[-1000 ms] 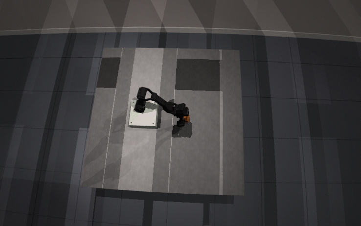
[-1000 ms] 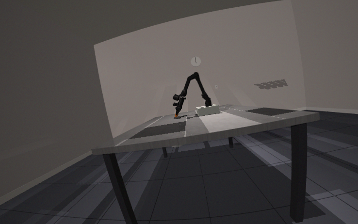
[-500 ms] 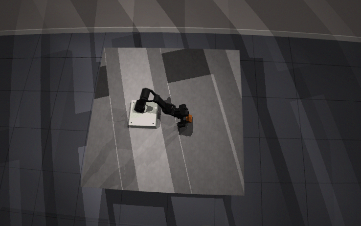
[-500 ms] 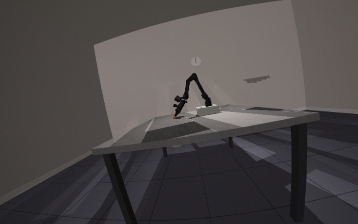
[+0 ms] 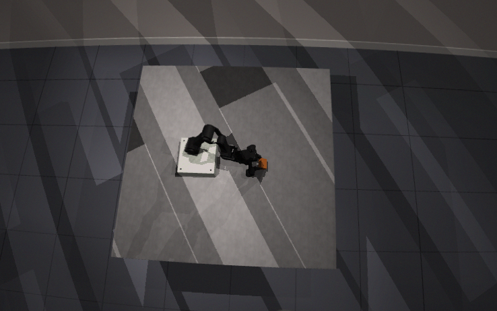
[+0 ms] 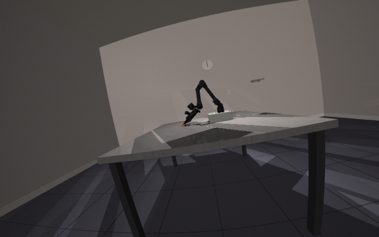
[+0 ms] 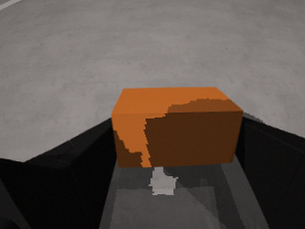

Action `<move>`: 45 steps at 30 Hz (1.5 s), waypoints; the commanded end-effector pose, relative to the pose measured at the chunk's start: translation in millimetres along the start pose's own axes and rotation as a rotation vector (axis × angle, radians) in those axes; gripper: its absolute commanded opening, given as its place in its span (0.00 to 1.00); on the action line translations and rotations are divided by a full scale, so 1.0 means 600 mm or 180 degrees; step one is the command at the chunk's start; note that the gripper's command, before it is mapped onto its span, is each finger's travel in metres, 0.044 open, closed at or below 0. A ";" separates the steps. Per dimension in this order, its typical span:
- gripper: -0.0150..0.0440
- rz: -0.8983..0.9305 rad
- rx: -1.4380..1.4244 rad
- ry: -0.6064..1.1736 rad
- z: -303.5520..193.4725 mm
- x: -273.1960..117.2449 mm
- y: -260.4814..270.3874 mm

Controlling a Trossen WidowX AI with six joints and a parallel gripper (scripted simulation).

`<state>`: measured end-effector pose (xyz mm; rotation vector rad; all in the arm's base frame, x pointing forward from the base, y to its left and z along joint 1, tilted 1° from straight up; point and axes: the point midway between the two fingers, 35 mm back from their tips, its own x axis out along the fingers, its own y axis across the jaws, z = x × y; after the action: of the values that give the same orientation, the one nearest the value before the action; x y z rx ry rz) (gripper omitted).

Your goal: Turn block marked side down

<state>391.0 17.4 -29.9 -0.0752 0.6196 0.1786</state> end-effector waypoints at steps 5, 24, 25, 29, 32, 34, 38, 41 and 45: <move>0.25 -0.0006 0.0041 -0.0240 -0.027 -0.007 0.002; 0.25 -0.0013 0.0043 -0.0696 -0.030 -0.033 0.004; 0.25 -0.0013 0.0043 -0.0696 -0.030 -0.033 0.004; 0.25 -0.0013 0.0043 -0.0696 -0.030 -0.033 0.004; 0.25 -0.0013 0.0043 -0.0696 -0.030 -0.033 0.004; 0.30 -0.0013 0.0043 -0.0696 -0.030 -0.033 0.004; 0.48 -0.0013 0.0043 -0.0696 -0.030 -0.033 0.004; 0.61 -0.0013 0.0043 -0.0696 -0.030 -0.033 0.004; 0.79 -0.0013 0.0043 -0.0696 -0.030 -0.033 0.004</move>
<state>365.1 14.2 -33.6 -0.0493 0.4046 0.1732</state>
